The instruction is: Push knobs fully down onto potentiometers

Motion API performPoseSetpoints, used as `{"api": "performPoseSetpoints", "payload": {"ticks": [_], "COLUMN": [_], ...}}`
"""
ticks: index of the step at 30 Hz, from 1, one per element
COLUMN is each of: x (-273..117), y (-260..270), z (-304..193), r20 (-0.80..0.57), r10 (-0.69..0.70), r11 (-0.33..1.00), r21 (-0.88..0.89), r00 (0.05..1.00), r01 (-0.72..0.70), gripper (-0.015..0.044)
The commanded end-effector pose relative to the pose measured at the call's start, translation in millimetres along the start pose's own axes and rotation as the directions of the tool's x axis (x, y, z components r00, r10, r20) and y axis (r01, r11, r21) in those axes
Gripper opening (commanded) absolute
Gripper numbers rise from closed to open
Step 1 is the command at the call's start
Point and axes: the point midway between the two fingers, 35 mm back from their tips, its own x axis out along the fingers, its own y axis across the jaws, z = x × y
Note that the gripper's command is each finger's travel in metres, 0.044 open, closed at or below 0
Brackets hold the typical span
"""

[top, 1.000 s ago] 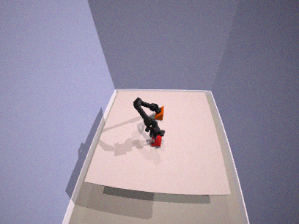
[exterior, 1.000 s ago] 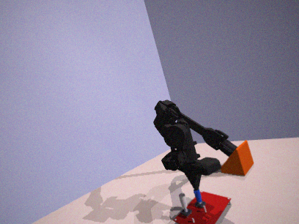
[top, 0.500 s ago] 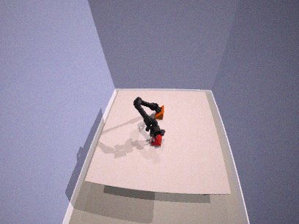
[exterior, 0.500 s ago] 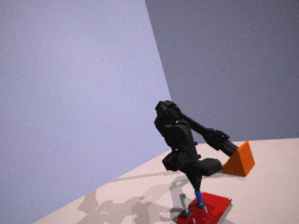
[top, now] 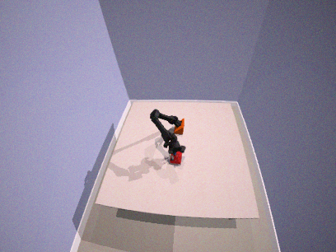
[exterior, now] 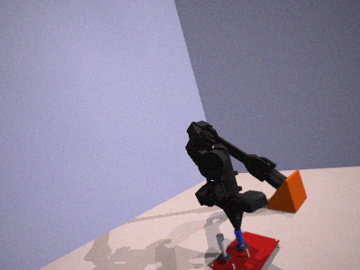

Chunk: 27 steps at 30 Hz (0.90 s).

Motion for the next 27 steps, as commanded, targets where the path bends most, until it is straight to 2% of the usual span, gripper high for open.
{"api": "performPoseSetpoints", "payload": {"ticks": [1, 19, 27], "x": [9, -20, -16], "y": [-2, -2, -2], "z": [3, 3, 3], "r20": [-0.019, -0.02, -0.016], "r10": [-0.013, -0.012, -0.015], "r11": [1.0, 1.0, 1.0], "r21": [0.021, 0.021, 0.016], "r00": [1.0, 1.0, 1.0], "r01": [0.013, 0.013, 0.015], "gripper": [0.0, 0.0, 0.021]}}
